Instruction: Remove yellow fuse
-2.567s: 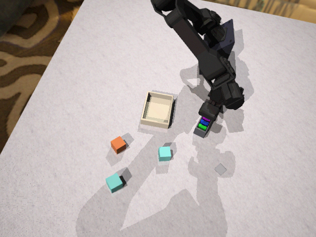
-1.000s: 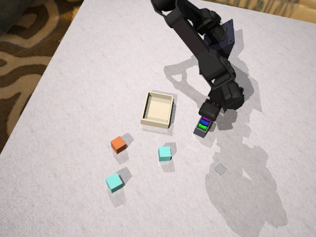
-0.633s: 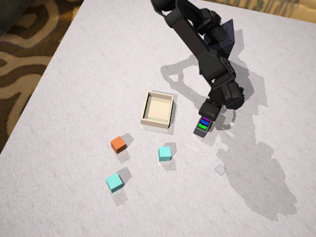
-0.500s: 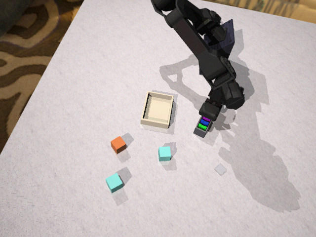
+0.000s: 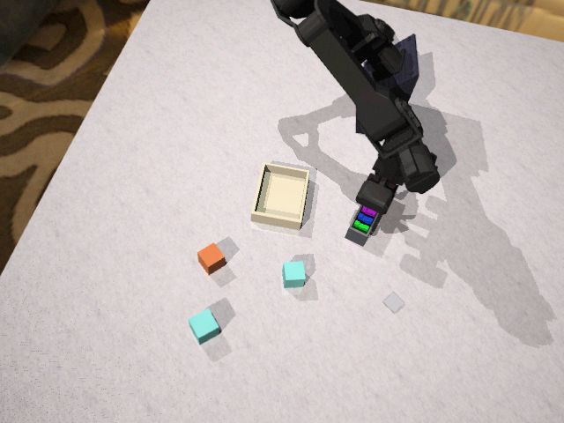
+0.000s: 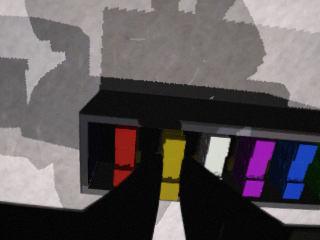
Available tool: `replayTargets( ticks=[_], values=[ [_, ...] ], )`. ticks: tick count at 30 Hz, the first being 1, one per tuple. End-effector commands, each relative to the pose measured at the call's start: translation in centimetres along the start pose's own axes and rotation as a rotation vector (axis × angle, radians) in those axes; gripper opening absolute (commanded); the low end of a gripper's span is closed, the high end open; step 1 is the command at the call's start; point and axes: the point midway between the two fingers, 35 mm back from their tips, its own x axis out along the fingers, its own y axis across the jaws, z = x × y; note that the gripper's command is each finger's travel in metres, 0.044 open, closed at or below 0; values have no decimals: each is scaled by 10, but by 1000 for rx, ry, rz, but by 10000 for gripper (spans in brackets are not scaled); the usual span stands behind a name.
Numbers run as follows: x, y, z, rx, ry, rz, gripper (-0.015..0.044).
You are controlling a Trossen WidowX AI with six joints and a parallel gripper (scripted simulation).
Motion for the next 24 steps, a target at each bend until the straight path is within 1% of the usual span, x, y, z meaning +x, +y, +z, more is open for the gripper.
replayTargets(
  ticks=[1, 24],
  values=[
    [-3, -1, 0, 6, -4, 1, 0],
    [-14, -1, 0, 5, -3, 2, 0]
  ],
)
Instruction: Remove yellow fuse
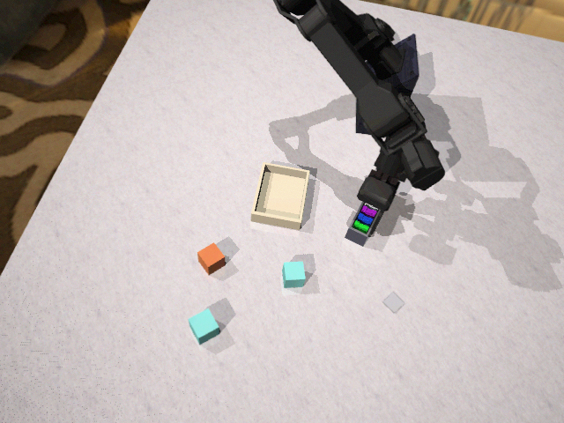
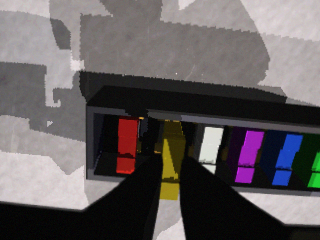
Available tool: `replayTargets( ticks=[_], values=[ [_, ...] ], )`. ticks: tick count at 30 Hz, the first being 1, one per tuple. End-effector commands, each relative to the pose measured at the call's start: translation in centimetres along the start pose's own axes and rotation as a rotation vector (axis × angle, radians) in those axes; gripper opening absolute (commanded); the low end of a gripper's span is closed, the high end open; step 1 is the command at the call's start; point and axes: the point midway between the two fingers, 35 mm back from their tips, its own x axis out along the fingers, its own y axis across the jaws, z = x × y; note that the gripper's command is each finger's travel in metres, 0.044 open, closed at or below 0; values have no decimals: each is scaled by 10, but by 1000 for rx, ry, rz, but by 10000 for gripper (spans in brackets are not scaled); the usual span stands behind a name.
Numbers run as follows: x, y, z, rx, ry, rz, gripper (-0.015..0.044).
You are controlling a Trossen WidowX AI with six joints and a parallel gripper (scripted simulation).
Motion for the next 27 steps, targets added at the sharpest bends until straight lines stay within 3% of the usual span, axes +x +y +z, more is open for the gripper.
replayTargets(
  ticks=[1, 27],
  values=[
    [-3, 0, 0, 7, -4, 3, 0],
    [-16, 0, -1, 5, -2, 3, 0]
  ],
)
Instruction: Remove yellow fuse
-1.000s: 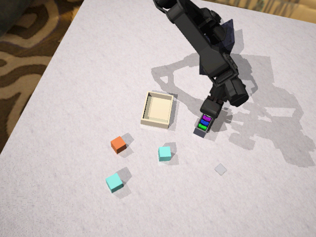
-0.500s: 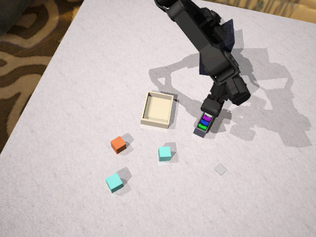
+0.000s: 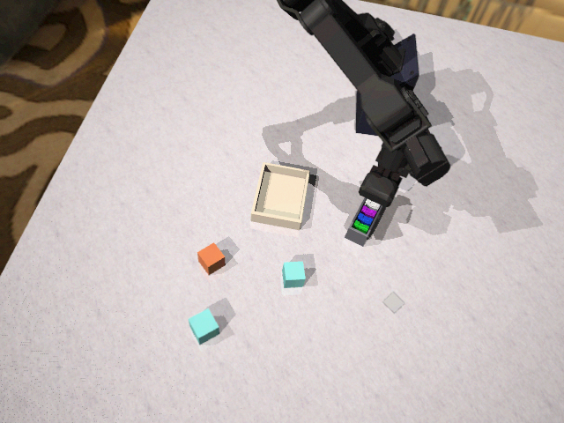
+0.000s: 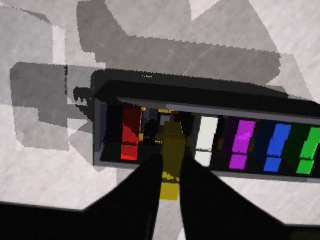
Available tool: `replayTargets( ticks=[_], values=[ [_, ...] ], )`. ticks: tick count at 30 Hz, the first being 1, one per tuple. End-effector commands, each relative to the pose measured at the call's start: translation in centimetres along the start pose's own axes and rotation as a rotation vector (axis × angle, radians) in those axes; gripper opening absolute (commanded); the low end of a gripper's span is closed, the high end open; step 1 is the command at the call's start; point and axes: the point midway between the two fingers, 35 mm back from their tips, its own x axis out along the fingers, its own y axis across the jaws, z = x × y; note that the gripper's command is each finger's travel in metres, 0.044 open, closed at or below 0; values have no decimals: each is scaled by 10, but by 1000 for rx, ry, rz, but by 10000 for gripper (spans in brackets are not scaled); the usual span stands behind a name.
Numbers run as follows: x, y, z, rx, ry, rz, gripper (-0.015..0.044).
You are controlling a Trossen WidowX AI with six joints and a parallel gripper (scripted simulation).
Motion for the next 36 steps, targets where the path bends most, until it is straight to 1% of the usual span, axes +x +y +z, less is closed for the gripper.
replayTargets(
  ticks=[1, 8, 21, 26, 36],
  values=[
    [-3, 0, 0, 6, -4, 3, 0],
    [-6, 0, 0, 6, -3, 3, 0],
    [-27, 0, 0, 6, -4, 3, 0],
    [-28, -1, -1, 6, -5, 3, 0],
    [-28, -42, -51, 4, -26, 11, 0]
  ],
)
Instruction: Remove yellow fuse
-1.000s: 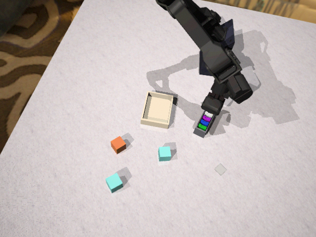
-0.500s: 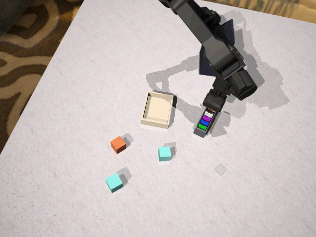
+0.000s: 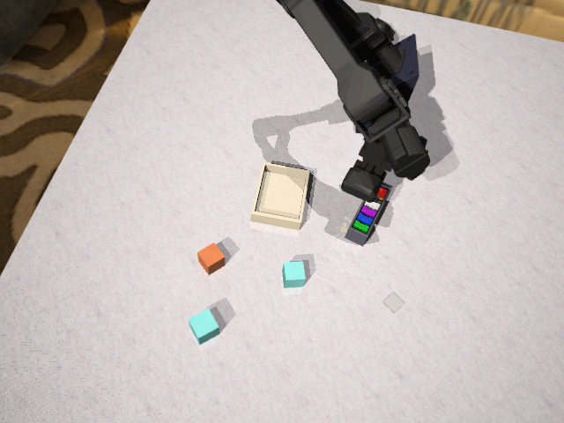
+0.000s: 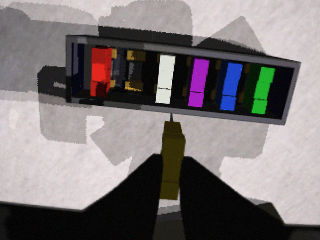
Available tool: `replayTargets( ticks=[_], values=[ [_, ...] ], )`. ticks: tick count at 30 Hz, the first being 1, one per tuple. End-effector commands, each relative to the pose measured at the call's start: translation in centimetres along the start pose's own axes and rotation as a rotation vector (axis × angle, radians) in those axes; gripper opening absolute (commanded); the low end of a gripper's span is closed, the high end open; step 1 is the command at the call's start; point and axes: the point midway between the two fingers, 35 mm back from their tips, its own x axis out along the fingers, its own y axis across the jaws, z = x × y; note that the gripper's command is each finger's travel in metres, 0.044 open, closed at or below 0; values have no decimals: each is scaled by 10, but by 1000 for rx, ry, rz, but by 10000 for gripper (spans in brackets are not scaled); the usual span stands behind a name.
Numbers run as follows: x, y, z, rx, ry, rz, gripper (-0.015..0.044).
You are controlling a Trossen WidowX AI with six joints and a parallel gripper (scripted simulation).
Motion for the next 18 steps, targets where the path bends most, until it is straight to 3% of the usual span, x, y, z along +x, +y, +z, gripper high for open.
replayTargets(
  ticks=[1, 18],
  values=[
    [-2, -20, -29, 9, -5, -4, 0],
    [-5, -59, -149, 12, 25, -16, 0]
  ],
)
